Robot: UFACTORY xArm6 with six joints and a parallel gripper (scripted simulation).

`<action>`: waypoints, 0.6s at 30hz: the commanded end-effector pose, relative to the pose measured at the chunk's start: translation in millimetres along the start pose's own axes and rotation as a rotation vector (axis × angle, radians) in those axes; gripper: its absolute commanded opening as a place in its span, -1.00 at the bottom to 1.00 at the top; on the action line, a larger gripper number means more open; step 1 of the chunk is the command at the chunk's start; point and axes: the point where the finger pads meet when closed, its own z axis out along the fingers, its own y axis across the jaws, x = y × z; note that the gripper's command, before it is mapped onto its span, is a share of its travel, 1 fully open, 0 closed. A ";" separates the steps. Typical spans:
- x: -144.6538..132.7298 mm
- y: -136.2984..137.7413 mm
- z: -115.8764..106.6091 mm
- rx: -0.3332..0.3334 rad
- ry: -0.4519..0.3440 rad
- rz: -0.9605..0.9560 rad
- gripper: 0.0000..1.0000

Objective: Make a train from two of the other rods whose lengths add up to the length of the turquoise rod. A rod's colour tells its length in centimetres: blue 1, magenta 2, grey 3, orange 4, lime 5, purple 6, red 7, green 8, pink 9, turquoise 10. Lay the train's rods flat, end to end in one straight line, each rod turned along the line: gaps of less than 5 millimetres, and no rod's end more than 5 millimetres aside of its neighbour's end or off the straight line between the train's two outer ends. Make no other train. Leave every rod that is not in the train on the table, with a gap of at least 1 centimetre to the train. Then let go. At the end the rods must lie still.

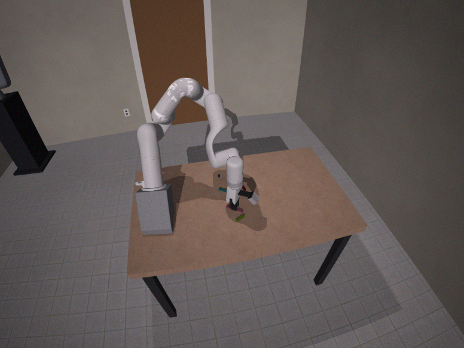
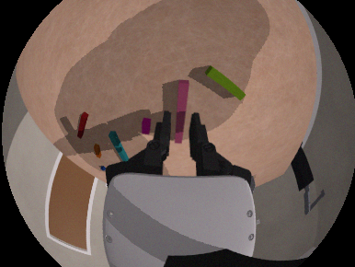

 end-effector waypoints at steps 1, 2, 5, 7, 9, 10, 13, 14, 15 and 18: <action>1.2 -0.4 -0.3 0.001 0.003 -0.001 -0.51; 1.2 -0.4 0.1 0.001 0.003 -0.001 -0.51; 1.2 -0.4 0.6 0.001 0.003 -0.001 -0.51; 1.2 -0.4 1.8 0.001 0.003 -0.001 -0.51; 1.2 -0.4 3.3 0.001 0.003 -0.001 -0.51; 1.2 -0.4 4.1 0.001 0.003 -0.001 -0.51; 1.3 -0.4 6.7 0.001 0.003 -0.001 -0.51; 1.3 -0.4 7.6 0.001 0.003 -0.001 -0.51; 1.3 -0.4 8.4 0.001 0.003 -0.001 -0.51; 1.3 -0.4 10.6 0.001 0.003 -0.001 -0.51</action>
